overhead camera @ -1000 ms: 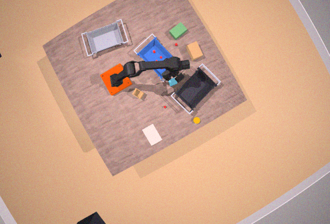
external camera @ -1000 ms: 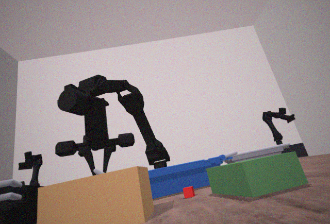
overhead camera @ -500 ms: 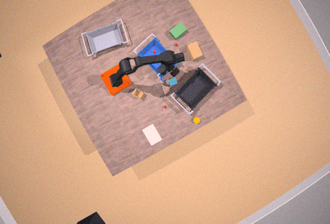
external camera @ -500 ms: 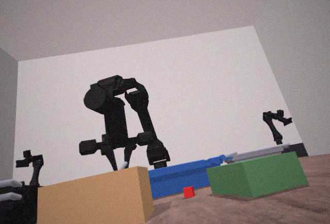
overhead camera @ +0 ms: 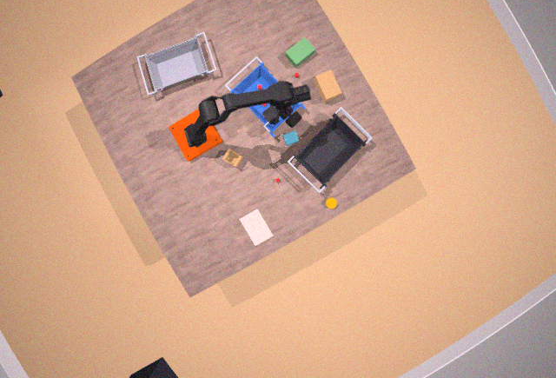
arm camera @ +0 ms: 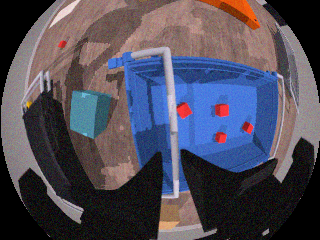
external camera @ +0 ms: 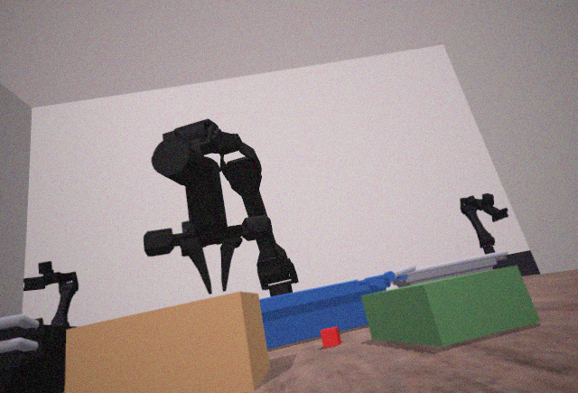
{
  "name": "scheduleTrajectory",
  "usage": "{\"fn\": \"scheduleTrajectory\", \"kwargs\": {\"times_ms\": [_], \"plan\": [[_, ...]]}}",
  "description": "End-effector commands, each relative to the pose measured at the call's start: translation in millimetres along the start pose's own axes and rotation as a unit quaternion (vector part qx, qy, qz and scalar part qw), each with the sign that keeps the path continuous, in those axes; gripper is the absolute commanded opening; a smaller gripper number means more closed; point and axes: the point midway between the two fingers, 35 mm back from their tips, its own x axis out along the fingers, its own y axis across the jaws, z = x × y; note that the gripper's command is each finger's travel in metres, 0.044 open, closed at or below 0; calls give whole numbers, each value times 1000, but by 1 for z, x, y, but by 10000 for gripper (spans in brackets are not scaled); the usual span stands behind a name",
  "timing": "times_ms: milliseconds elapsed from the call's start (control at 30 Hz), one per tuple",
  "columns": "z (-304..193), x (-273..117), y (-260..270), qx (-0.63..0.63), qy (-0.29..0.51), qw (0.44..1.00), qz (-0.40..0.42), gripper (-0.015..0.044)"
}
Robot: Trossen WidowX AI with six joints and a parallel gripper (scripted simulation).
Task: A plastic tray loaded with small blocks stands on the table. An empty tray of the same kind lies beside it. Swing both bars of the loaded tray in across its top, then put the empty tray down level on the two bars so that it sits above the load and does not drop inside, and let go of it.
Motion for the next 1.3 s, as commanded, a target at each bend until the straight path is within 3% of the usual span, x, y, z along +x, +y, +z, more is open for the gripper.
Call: {"fn": "scheduleTrajectory", "kwargs": {"times_ms": [0, 933, 1267], "plan": [[-1, -11, 2, 1, 3, 1000, 4, 82], [-1, -6, 1, 0, 2, 1000, 1, 82], [2, -91, -1, 0, 11, 1000, 5, 82]]}}
